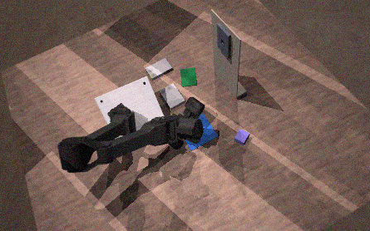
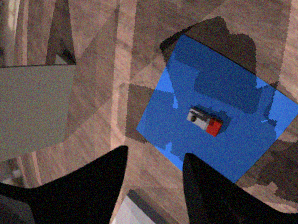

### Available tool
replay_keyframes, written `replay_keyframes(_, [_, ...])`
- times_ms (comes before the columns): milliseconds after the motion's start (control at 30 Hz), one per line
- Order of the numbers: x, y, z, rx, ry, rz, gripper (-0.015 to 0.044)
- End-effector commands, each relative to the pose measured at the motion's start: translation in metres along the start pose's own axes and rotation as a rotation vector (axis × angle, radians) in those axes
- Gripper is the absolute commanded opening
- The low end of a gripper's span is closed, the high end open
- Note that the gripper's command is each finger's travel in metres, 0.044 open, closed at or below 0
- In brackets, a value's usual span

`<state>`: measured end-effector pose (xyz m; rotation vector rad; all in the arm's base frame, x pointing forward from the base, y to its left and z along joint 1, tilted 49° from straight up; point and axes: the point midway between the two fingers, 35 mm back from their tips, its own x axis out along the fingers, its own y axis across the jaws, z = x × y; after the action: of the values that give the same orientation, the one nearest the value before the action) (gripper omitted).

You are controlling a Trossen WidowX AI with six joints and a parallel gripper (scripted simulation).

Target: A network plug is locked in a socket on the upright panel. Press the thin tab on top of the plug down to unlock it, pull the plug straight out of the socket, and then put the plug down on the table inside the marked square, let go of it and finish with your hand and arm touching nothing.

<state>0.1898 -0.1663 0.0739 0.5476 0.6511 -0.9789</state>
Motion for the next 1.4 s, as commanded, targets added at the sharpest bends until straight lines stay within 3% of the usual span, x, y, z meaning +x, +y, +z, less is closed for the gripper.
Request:
replay_keyframes(0, [-0.005, 0.003, 0.001, 0.003, -0.003, 0.0, 0.0156])
replay_keyframes(1367, [-0.044, 0.026, -0.002, 0.004, 0.009, -0.001, 0.0156])
